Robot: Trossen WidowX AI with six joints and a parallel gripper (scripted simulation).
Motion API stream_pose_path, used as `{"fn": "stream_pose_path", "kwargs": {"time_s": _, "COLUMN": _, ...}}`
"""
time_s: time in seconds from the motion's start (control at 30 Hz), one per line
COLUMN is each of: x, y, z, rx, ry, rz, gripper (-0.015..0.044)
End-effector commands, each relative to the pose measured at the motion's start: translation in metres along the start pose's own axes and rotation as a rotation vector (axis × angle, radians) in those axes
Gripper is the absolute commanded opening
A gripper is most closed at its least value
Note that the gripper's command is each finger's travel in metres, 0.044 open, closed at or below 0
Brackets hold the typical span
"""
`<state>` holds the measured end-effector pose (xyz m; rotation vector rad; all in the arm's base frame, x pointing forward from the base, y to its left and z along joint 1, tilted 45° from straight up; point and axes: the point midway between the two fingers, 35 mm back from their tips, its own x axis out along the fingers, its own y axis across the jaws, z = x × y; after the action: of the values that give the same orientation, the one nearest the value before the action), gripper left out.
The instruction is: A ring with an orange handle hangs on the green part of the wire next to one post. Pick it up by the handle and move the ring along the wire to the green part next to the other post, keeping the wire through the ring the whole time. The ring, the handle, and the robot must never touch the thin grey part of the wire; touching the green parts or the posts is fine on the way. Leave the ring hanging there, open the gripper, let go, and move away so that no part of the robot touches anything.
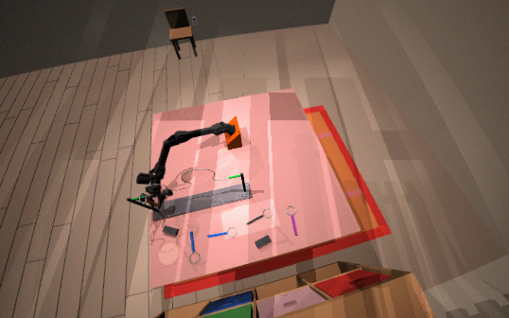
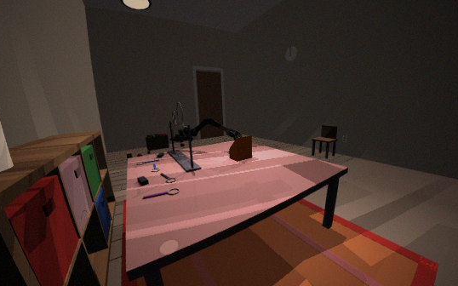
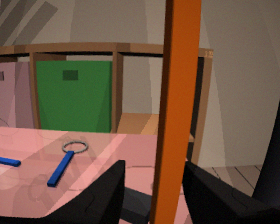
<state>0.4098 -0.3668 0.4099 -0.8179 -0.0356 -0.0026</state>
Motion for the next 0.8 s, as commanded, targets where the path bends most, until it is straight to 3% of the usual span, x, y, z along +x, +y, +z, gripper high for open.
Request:
{"fn": "stream_pose_path", "kwargs": {"time_s": 0.0, "x": 0.0003, "y": -0.0007, "z": 0.0003, "rx": -0.005, "ry": 0.002, "rz": -0.003, "gripper": 0.016}}
{"fn": "stream_pose_path", "kwargs": {"time_s": 0.43, "x": 0.0003, "y": -0.0007, "z": 0.0003, "rx": -0.005, "ry": 0.002, "rz": -0.003, "gripper": 0.016}}
{"fn": "stream_pose_path", "kwargs": {"time_s": 0.6, "x": 0.0002, "y": -0.0005, "z": 0.0007, "rx": -0.002, "ry": -0.001, "rz": -0.001, "gripper": 0.0029}}
{"fn": "stream_pose_path", "kwargs": {"time_s": 0.67, "x": 0.0002, "y": -0.0005, "z": 0.0007, "rx": -0.002, "ry": -0.001, "rz": -0.001, "gripper": 0.0015}}
{"fn": "stream_pose_path", "kwargs": {"time_s": 0.77, "x": 0.0002, "y": -0.0005, "z": 0.0007, "rx": -0.002, "ry": -0.001, "rz": -0.001, "gripper": -0.0063}}
